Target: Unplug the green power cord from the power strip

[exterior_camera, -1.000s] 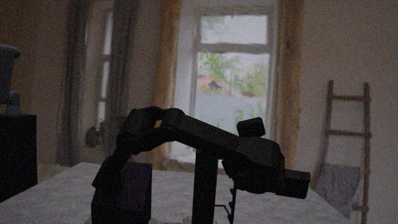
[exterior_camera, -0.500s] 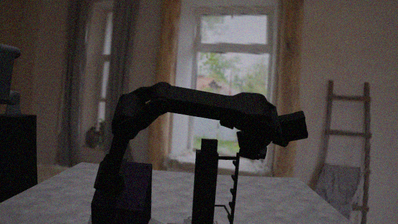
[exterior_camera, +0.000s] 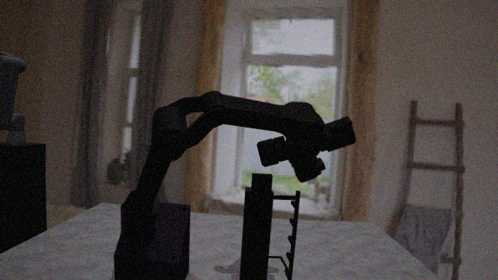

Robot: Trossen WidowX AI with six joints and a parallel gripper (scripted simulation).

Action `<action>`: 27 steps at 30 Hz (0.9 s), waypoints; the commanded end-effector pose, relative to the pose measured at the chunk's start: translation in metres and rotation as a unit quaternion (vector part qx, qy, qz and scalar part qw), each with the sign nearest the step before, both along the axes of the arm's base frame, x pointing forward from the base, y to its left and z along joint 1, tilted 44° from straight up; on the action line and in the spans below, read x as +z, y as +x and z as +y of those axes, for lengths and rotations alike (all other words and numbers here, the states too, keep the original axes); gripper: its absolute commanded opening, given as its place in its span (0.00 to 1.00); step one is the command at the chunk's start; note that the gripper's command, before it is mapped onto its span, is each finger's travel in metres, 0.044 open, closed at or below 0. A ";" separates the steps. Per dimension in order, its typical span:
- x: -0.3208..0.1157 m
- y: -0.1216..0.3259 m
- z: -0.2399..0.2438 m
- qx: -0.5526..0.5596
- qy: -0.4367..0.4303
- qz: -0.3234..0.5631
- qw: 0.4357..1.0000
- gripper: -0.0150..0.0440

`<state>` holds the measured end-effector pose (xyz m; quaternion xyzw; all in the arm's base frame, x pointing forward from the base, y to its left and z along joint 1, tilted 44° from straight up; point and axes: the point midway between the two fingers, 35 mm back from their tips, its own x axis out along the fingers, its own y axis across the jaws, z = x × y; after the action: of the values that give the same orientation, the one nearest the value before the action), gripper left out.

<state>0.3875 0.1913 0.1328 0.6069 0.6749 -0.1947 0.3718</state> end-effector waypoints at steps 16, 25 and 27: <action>-0.144 -0.082 -0.071 0.770 -0.239 -0.152 0.571 0.53; -0.156 -0.103 -0.125 0.979 -0.110 -0.013 0.169 0.53; -0.155 -0.104 -0.130 0.991 -0.076 0.009 0.111 0.53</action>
<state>0.3119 0.1116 -0.0100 -0.2807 0.7400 0.1196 0.5994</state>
